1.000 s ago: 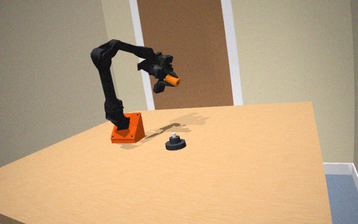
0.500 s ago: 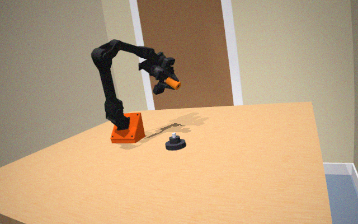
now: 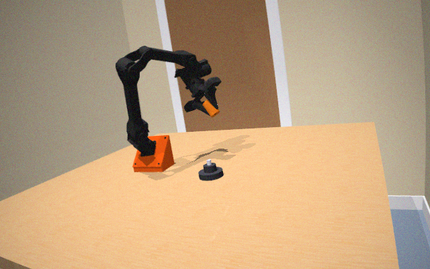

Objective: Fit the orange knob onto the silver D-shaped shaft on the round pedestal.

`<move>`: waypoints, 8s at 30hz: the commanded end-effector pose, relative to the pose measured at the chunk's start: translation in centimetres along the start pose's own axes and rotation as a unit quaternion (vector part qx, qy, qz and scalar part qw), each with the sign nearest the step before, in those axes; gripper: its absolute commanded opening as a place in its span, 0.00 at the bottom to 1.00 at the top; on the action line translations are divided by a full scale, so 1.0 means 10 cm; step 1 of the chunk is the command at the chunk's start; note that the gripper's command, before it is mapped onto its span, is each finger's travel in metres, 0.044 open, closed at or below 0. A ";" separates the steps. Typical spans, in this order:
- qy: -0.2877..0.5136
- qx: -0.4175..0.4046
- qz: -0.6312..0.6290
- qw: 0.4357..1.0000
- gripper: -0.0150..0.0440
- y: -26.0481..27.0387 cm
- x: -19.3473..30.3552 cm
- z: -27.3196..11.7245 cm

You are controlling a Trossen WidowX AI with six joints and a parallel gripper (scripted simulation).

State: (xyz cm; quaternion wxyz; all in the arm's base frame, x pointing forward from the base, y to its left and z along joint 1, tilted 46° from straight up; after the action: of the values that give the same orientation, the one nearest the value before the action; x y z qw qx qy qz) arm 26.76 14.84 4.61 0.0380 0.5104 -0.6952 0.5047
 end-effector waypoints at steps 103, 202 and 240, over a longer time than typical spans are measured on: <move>0.061 -0.281 0.003 0.958 1.00 0.34 -0.02 1.15; 0.059 -0.281 0.004 0.958 0.25 -0.05 -0.18 0.69; 0.050 -0.283 0.004 0.958 0.25 -0.55 0.60 0.97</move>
State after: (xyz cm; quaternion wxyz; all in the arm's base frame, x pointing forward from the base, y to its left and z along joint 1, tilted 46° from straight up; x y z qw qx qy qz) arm 32.51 4.66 6.36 0.2164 0.4481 -0.8102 0.3097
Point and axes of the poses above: the point midway between the two fingers, 35 mm back from their tips, its own z axis out along the fingers, its own y axis across the jaws, x = y × z, the point moved 2 cm from there along -z, back along the fingers, and after that the axes turned 12 degrees about z, right-handed, at the moved point
